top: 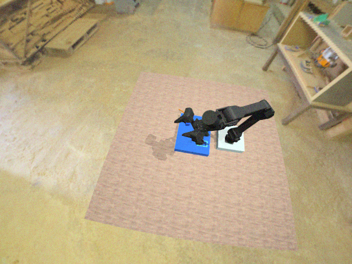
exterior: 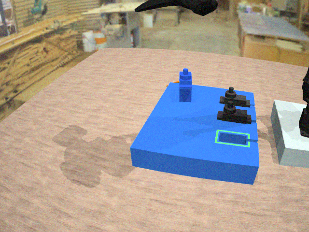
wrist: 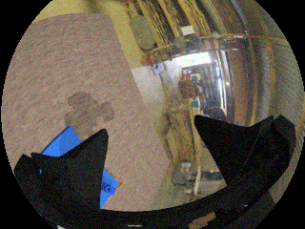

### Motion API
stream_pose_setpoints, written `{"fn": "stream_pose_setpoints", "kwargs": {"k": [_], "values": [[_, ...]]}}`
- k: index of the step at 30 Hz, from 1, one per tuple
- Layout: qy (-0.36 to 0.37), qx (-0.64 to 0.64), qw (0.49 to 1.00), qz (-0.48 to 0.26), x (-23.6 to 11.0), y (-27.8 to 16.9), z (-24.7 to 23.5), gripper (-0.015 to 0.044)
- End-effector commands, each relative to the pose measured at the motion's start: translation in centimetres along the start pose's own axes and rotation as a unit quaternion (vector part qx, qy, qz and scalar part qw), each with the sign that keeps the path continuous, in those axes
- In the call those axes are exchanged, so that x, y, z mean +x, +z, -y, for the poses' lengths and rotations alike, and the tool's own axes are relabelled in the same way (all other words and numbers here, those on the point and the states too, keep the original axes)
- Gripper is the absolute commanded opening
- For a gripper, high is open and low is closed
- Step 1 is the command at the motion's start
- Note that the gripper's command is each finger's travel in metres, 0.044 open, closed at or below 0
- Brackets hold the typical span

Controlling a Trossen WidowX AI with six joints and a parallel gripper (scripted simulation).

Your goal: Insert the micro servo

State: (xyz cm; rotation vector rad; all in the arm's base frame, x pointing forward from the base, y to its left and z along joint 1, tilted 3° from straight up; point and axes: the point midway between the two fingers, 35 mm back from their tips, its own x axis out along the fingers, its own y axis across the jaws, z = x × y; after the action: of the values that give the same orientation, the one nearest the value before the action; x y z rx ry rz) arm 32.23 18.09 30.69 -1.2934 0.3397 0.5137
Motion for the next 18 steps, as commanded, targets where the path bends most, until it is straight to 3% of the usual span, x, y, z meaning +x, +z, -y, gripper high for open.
{"fn": "stream_pose_setpoints", "kwargs": {"k": [1,18], "values": [[0.042,-0.044,0.998,-0.034,2.1,-2.3,-0.6,0.044],[0.266,-0.178,0.941,-0.11,7.8,-14.6,-4.2,0.044]]}}
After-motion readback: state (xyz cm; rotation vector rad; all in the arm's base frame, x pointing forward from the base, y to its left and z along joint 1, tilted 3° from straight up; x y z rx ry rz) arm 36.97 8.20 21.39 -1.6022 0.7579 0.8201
